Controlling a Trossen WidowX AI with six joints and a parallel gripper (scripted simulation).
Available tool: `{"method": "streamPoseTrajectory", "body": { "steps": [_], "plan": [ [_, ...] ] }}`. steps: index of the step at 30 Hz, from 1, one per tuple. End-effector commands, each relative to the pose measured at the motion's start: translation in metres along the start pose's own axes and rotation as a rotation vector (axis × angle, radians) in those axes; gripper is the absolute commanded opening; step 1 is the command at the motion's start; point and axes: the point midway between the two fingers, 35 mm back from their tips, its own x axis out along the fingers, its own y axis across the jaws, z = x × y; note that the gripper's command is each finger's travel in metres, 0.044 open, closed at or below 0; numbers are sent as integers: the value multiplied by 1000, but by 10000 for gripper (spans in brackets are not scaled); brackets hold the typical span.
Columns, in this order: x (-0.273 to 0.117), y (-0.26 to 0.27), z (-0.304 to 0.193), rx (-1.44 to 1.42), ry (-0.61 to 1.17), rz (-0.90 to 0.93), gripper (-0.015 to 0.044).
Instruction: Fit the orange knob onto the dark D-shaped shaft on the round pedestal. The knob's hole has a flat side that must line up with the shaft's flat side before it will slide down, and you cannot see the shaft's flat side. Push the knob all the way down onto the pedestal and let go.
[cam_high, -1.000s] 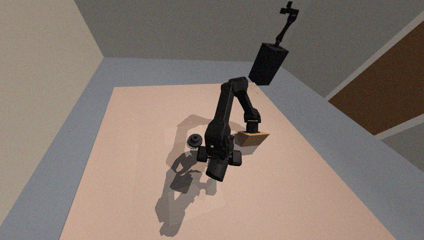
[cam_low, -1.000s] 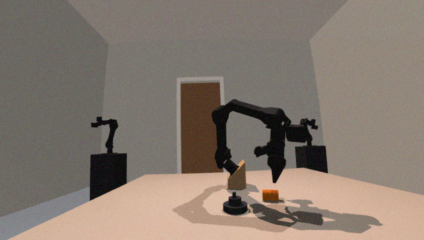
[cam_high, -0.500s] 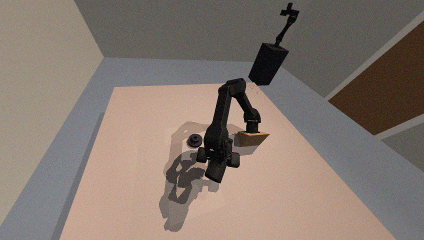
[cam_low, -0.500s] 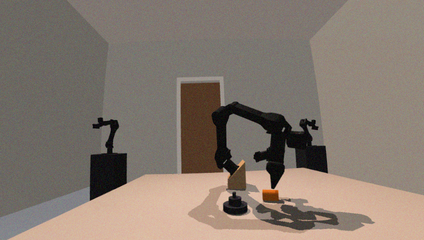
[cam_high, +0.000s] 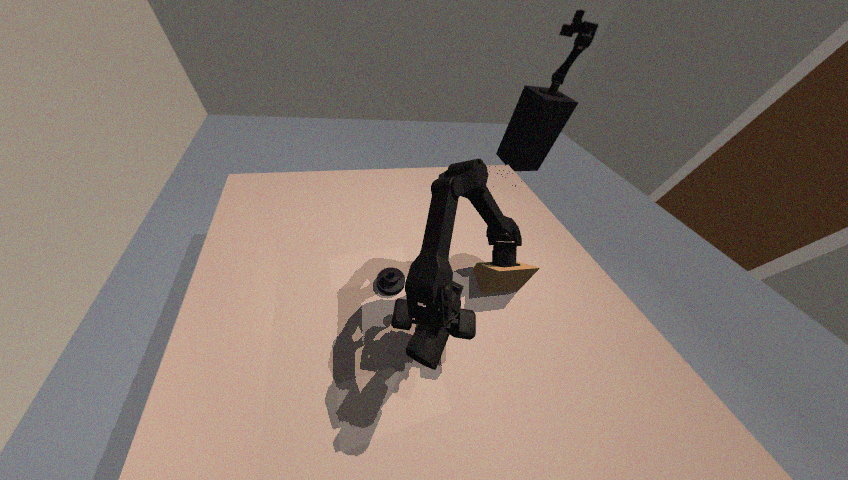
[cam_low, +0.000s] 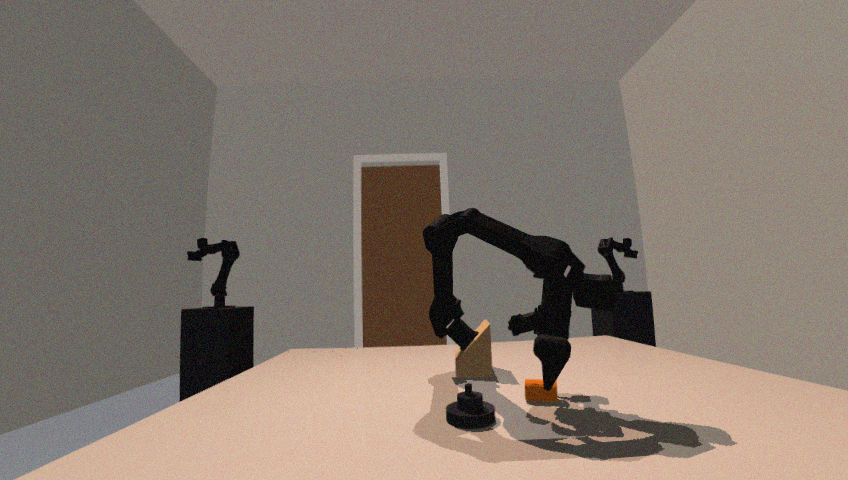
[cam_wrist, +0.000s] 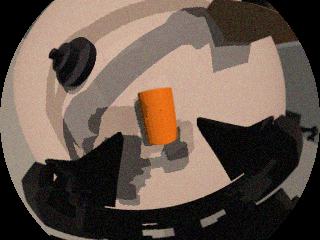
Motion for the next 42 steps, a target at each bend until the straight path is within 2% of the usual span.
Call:
{"method": "streamPoseTrajectory", "body": {
  "steps": [1, 12, 20, 28, 37, 42],
  "plan": [
    [9, -1, 1, -8, -11, -1, 440],
    [25, -1, -1, -7, -12, -1, 440],
    [25, -1, -1, -7, -12, -1, 240],
    [25, -1, -1, -7, -12, -1, 240],
    [25, -1, -1, -7, -12, -1, 181],
    [24, -2, 0, -6, 6, -2, 181]
  ]
}}
